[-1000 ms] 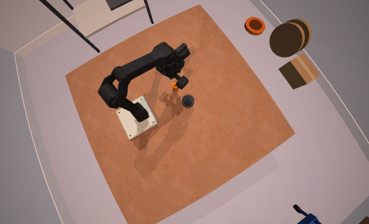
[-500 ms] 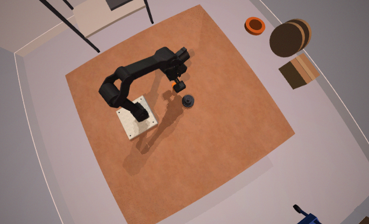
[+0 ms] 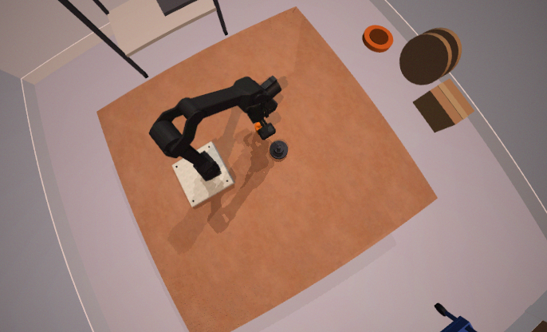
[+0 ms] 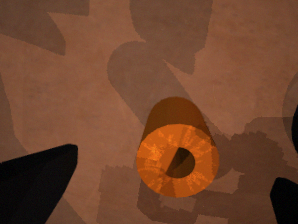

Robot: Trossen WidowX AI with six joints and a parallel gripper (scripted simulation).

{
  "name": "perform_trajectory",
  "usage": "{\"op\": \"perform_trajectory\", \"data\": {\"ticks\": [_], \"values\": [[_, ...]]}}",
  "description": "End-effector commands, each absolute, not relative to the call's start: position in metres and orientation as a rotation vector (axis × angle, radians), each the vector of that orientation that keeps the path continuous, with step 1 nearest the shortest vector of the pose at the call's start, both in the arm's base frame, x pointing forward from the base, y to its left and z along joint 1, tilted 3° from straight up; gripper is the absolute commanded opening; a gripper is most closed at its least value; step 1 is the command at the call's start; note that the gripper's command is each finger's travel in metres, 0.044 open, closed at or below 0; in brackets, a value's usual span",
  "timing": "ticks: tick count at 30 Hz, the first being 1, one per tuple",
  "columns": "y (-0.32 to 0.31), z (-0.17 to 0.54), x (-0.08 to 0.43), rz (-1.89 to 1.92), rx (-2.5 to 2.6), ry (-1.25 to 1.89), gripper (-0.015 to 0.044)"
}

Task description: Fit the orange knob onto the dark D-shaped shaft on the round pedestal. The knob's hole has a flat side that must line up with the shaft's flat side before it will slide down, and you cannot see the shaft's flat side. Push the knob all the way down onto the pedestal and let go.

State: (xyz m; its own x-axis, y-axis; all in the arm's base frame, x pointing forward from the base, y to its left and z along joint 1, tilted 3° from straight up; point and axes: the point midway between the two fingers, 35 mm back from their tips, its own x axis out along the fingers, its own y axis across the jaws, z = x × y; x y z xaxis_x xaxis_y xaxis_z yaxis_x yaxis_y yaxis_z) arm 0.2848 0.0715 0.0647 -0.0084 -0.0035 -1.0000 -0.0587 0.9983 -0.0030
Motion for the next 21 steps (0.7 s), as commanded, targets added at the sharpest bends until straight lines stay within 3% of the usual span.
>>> {"op": "perform_trajectory", "data": {"ticks": [1, 21], "values": [[0.071, 0.057, 0.284, 0.035, -0.049, 1.586, 0.0440], [0.071, 0.024, 0.284, 0.035, -0.049, 1.586, 0.0440]]}}
